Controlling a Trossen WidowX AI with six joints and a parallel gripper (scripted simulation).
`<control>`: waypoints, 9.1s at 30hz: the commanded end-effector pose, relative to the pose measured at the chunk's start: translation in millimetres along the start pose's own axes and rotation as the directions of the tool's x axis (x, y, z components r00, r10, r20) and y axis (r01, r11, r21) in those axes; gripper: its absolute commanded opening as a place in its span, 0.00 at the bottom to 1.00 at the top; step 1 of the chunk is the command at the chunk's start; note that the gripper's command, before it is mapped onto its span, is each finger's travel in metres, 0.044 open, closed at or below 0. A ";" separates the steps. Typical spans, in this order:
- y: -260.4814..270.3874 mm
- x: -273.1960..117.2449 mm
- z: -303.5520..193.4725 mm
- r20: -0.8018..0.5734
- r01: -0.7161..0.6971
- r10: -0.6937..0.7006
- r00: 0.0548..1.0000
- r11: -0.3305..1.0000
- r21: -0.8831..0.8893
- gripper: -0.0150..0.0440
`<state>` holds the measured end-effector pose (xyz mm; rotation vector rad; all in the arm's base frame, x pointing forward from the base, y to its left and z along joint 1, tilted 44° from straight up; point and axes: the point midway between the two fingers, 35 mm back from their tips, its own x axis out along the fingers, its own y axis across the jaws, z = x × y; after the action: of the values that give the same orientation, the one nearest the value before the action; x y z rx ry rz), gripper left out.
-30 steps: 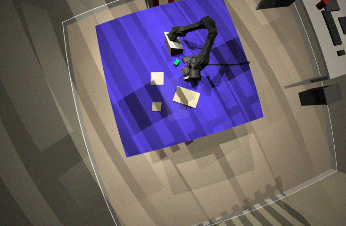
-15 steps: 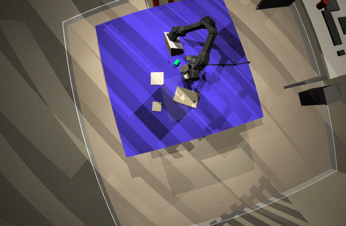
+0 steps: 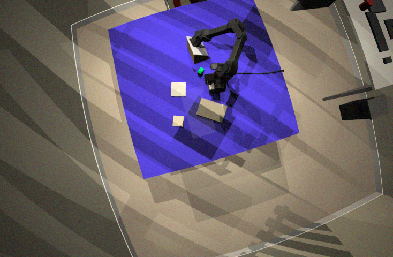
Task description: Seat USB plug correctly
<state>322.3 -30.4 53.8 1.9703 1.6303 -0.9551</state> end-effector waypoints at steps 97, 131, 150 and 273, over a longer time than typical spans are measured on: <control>0.4 12.0 6.3 0.042 -0.002 0.000 0.999 0.998 0.056 0.25; 0.5 16.1 6.9 0.046 -0.003 0.000 0.999 0.998 0.062 0.25; 0.5 18.4 6.8 0.046 -0.003 0.000 0.999 0.998 0.062 0.25; 0.5 33.1 6.7 0.046 -0.003 0.000 0.999 0.998 0.062 0.25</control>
<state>323.7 -14.5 26.9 1.9724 1.5887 -1.0555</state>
